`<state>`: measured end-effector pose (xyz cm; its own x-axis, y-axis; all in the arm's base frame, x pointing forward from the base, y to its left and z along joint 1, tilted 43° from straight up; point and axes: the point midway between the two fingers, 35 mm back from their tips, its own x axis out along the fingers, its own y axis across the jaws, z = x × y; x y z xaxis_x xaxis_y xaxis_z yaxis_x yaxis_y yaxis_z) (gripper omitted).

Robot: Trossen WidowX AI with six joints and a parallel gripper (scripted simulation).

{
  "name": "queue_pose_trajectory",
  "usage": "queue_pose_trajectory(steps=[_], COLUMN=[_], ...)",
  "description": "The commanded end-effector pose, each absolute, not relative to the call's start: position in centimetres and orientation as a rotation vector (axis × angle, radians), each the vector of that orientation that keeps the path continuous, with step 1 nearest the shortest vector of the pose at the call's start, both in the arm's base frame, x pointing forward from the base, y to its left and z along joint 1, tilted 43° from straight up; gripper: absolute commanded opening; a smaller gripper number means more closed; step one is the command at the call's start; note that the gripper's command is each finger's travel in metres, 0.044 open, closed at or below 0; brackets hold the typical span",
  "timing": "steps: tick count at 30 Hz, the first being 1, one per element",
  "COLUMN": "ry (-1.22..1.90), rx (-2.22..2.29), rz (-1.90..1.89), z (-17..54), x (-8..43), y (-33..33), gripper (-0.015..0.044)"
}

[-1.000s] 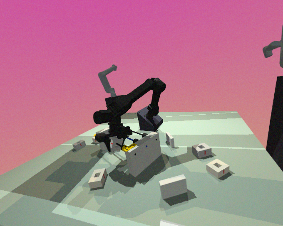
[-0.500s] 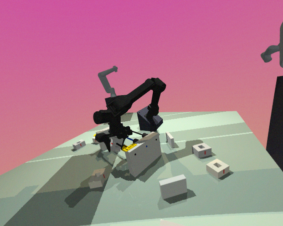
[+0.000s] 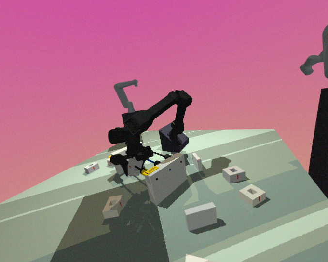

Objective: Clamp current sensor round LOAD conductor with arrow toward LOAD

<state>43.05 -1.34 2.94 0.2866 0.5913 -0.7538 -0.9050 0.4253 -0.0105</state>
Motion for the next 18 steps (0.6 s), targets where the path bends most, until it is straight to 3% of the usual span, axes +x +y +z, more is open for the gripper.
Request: queue_pose_trajectory(steps=[1, 18], ry=[0.747, 0.753], rx=[-0.502, -0.490], rz=[1.039, 1.054], z=[3.26, 2.94], x=[43.22, 43.05], y=[-1.80, -1.34], gripper=[0.0000, 0.0000])
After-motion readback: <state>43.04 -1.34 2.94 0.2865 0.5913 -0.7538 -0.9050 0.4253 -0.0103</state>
